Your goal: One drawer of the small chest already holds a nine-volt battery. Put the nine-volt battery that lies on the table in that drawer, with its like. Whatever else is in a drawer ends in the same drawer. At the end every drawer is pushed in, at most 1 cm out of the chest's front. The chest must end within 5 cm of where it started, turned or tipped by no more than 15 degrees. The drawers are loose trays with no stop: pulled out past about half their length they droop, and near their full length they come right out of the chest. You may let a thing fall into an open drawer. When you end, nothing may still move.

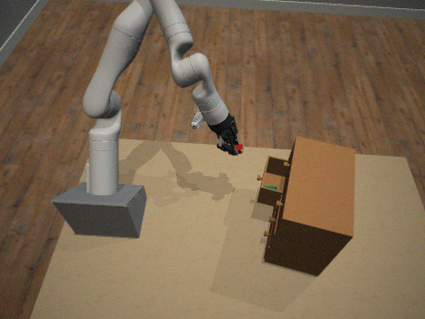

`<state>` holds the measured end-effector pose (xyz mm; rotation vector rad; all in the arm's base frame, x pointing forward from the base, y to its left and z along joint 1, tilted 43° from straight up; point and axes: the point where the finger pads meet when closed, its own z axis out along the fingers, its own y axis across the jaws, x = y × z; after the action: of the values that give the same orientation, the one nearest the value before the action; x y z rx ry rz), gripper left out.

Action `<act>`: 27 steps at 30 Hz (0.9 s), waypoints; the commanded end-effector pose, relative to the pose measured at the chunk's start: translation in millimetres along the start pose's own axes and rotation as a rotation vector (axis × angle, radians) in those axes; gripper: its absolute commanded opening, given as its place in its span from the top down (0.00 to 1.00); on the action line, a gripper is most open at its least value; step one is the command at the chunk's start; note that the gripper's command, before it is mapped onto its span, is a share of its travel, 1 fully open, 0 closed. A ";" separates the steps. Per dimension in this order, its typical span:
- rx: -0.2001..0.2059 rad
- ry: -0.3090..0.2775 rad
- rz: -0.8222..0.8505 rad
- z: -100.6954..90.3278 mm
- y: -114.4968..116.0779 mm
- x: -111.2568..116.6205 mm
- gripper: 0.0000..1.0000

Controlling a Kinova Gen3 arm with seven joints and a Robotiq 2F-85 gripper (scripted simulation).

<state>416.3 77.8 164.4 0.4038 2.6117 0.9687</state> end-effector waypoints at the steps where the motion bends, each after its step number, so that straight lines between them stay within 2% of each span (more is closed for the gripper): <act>1: 0.002 -0.046 0.005 -5.1 -0.2 6.4 0.77; 4: -0.001 -0.059 0.005 -4.6 0.8 6.6 0.77; 18: -0.007 -0.218 0.001 -2.9 2.2 9.1 0.77; 27: -0.003 -0.267 -0.007 -3.1 1.4 8.2 0.77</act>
<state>411.4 76.8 168.1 0.4886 2.3662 0.8517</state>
